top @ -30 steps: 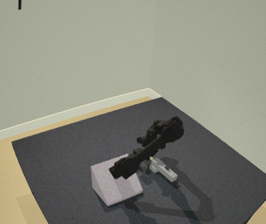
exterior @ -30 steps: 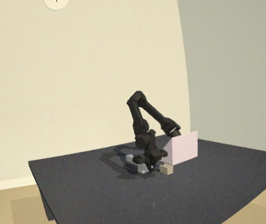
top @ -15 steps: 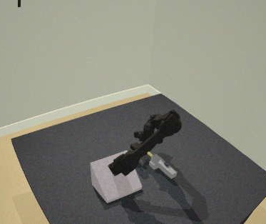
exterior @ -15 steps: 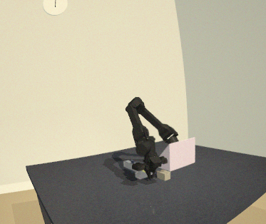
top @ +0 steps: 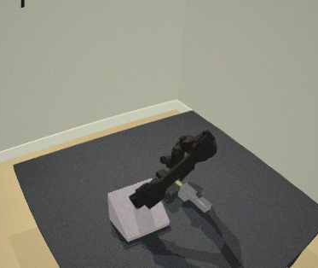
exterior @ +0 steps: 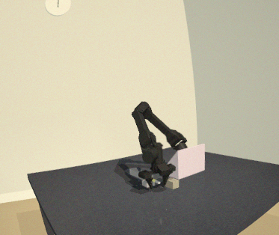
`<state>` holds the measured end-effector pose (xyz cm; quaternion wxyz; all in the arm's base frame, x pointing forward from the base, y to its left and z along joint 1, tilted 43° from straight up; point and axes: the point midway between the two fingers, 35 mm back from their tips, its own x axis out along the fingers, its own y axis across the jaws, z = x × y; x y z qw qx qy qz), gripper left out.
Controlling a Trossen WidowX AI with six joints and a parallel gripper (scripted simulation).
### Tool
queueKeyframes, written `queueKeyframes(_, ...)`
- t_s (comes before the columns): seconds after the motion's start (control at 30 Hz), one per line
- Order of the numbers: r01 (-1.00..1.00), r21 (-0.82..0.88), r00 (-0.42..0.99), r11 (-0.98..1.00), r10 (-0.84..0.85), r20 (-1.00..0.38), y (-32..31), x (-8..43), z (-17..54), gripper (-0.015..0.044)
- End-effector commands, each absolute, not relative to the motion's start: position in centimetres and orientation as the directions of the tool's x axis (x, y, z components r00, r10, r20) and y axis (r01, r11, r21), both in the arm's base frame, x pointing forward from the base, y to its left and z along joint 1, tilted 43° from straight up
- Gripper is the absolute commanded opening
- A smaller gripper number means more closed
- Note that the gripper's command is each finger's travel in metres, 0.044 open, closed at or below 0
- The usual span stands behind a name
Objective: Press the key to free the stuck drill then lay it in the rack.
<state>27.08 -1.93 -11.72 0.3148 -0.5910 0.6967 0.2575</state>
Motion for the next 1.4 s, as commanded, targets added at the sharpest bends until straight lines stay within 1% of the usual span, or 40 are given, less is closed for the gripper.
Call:
queueKeyframes(0.0, -0.986, -0.008, -0.107, 0.169, -0.662, -0.742, -2.23, 27.03, -11.61, 0.044)
queueKeyframes(1.37, -0.986, -0.008, -0.108, 0.169, -0.662, -0.741, -3.06, 26.86, -11.32, 0.044)
